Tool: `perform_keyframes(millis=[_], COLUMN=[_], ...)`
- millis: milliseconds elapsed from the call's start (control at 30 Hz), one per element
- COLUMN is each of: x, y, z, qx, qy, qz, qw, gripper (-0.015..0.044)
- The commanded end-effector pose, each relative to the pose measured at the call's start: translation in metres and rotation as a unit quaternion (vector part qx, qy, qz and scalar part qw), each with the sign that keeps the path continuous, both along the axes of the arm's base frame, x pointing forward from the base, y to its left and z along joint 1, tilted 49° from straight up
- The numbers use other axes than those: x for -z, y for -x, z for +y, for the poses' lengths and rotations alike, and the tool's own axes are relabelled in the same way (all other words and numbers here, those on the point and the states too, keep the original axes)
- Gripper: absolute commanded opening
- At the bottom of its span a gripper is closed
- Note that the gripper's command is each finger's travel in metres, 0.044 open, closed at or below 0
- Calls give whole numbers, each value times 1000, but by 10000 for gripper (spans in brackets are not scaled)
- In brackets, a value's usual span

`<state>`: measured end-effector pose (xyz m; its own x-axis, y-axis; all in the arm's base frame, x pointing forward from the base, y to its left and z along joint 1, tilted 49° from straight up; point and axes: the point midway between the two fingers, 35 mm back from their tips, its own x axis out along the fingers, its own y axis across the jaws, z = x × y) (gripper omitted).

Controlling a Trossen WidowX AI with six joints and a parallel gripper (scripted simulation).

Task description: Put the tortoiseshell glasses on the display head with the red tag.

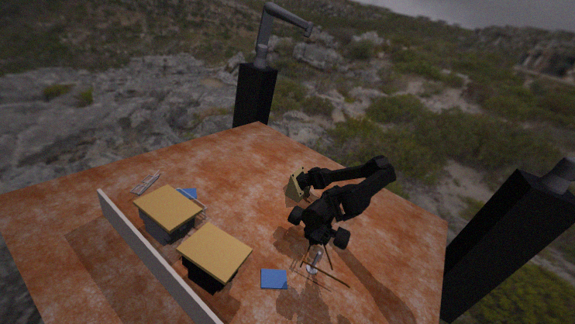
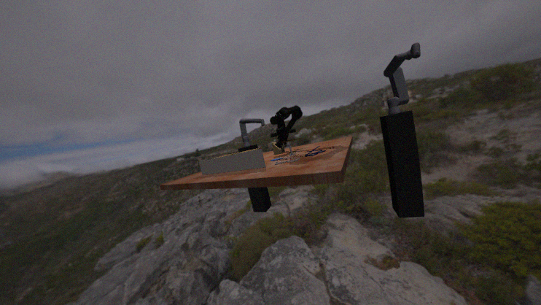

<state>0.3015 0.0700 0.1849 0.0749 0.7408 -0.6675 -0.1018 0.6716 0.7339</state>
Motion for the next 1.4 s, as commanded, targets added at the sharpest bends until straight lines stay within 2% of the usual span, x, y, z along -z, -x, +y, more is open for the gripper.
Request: perform_keyframes(millis=[0, 1367], x=[11, 29], y=[0, -15], z=[16, 12], qx=[0, 0], qy=[-3, -4], qz=[-2, -2], qw=[1000, 1000], gripper=[0, 0])
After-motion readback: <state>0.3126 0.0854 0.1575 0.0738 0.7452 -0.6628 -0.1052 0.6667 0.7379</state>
